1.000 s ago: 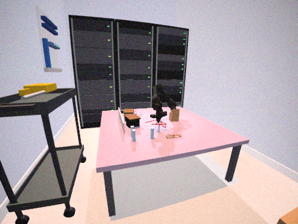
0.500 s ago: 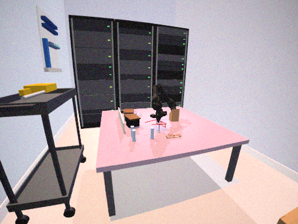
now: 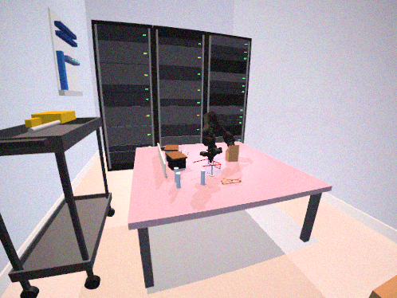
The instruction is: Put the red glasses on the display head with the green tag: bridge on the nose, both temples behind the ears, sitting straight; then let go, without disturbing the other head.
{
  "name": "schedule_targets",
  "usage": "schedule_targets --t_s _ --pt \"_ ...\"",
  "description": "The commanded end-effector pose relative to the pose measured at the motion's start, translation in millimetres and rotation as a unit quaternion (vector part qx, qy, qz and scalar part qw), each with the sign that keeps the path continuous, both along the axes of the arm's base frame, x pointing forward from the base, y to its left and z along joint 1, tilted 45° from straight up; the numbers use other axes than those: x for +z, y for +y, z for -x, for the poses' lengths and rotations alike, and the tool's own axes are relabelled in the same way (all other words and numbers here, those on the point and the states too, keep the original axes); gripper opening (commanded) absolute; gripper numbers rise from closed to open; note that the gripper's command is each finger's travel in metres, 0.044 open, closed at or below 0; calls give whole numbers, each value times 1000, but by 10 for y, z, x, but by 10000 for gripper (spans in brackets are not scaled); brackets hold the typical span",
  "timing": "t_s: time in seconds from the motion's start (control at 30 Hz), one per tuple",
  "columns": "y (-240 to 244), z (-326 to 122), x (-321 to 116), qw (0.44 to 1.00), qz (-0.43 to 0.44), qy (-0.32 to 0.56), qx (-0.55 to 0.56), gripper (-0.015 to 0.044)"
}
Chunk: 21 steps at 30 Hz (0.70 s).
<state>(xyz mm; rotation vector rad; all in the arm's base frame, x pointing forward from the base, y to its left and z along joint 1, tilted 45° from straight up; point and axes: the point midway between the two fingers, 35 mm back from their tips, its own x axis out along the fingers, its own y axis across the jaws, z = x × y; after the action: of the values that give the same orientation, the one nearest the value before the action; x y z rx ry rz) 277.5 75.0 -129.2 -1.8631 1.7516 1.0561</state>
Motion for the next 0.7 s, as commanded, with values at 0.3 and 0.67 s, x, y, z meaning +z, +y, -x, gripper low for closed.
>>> schedule_targets --t_s 0.3,0.67 --pt "-87 35 63 1000 3 4 2 0" --pt "-146 35 117 1000 4 4 2 0"
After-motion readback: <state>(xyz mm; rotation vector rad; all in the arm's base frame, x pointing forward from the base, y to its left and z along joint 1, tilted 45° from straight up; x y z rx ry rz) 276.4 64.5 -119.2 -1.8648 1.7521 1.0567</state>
